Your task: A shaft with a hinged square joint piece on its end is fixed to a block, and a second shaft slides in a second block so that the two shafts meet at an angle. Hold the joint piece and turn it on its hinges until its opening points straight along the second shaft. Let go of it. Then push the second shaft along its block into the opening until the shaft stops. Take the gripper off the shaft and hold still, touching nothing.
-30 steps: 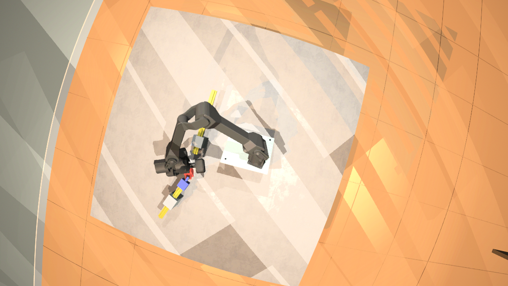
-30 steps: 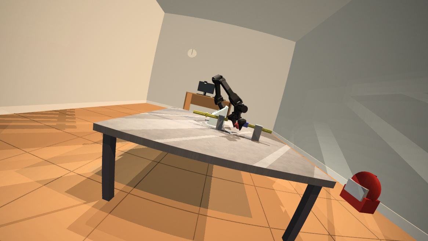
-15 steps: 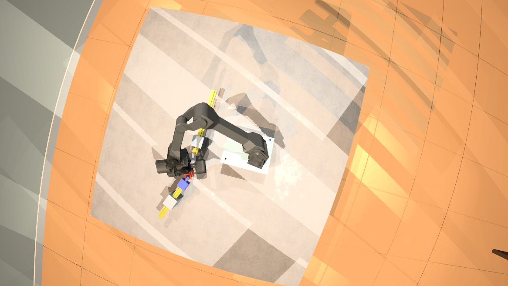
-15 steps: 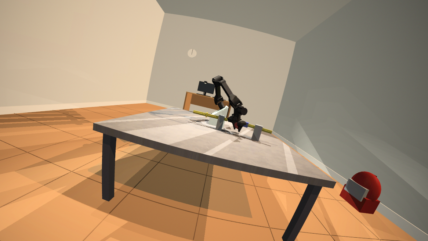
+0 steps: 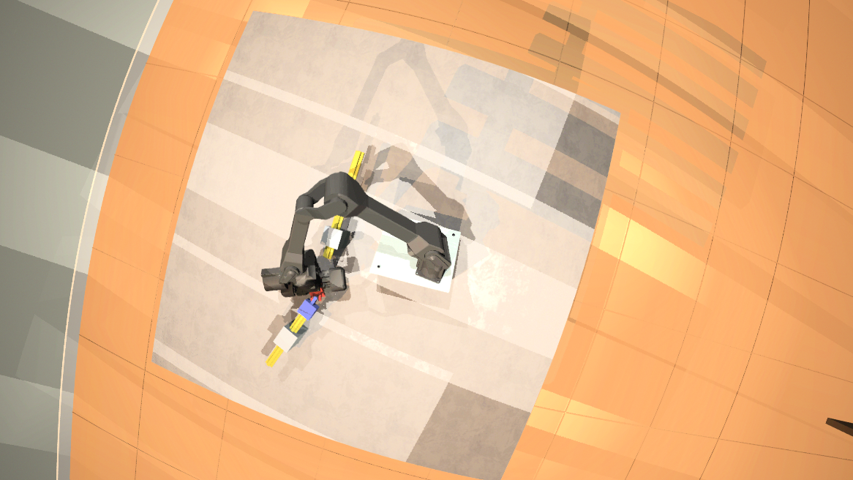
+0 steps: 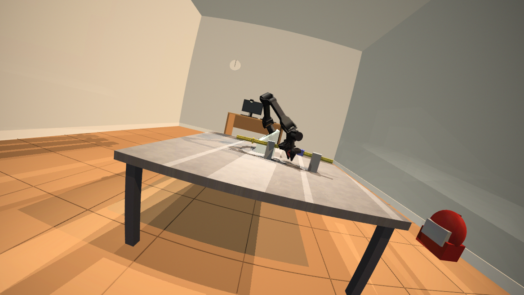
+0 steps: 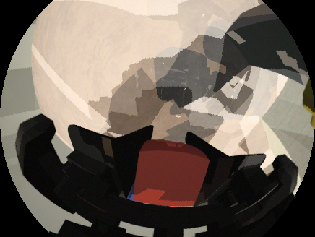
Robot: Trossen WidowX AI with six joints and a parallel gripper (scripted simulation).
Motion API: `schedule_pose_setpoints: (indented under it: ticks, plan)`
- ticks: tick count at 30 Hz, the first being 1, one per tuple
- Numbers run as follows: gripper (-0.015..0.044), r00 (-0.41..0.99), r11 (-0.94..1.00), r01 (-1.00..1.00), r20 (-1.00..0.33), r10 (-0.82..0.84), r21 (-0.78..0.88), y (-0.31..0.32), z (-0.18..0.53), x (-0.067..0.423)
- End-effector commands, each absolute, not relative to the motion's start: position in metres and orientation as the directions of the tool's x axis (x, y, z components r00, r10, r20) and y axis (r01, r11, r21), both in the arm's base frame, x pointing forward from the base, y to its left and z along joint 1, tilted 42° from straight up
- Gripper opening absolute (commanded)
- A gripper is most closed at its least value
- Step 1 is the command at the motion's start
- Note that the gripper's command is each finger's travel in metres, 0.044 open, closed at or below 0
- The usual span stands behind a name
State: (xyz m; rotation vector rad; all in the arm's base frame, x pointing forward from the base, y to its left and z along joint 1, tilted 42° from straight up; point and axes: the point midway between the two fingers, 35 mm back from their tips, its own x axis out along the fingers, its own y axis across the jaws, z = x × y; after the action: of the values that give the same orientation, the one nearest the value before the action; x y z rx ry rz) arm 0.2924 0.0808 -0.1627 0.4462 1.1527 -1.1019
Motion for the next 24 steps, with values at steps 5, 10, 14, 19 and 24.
schedule_pose_setpoints:
  ticks: [5,10,14,19,24]
  plan:
    - [0.0182,-0.003,0.443,0.865,-0.886,-0.464,-0.235,0.08,-0.1627,0.2928]
    - [0.0182,-0.003,0.443,0.865,-0.886,-0.464,-0.235,0.08,-0.1627,0.2928]
    - [0.0182,-0.003,0.443,0.865,-0.886,-0.464,-0.235,0.08,-0.1627,0.2928]
    - [0.0182,-0.003,0.443,0.865,-0.886,-0.464,-0.235,0.08,-0.1627,0.2928]
    - [0.0182,-0.003,0.443,0.865,-0.886,-0.464,-0.235,0.08,-0.1627,0.2928]
